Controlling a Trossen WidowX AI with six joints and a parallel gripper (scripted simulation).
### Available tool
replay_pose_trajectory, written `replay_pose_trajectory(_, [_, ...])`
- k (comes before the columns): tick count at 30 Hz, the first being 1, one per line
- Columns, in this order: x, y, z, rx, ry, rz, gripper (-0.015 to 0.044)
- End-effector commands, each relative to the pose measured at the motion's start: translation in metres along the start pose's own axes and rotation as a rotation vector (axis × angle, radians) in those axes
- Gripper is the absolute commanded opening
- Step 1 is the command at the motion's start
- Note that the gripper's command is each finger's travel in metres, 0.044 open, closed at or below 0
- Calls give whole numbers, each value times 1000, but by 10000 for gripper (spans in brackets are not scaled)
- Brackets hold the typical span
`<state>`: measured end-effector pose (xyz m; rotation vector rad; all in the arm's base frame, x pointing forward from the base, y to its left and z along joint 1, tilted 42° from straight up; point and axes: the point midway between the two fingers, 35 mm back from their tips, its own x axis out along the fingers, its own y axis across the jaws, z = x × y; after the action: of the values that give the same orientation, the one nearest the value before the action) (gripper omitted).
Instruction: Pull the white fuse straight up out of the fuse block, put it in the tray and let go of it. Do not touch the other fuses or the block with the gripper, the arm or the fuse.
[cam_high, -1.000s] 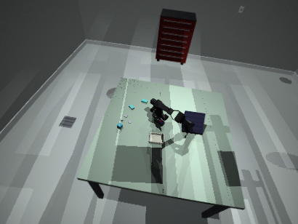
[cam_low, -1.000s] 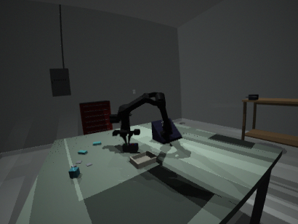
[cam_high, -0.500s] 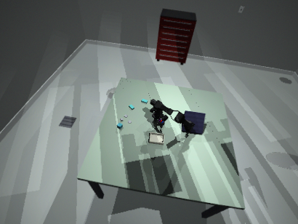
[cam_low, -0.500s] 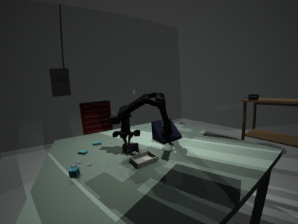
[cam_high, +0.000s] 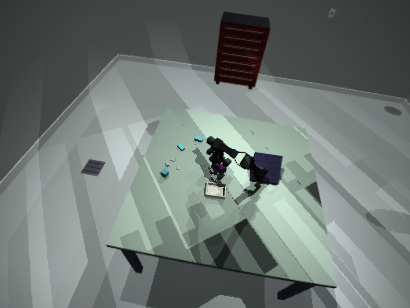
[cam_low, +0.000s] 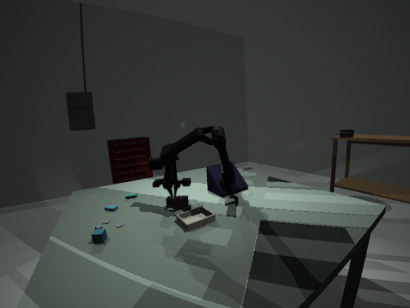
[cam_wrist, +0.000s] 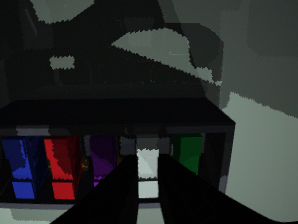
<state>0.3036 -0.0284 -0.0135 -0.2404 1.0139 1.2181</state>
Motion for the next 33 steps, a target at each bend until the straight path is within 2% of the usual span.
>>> replay_pose_trajectory(1, [-2,0,0,0,0,-1,0])
replay_pose_trajectory(33, [-18,-1,0,3,0,-1,0])
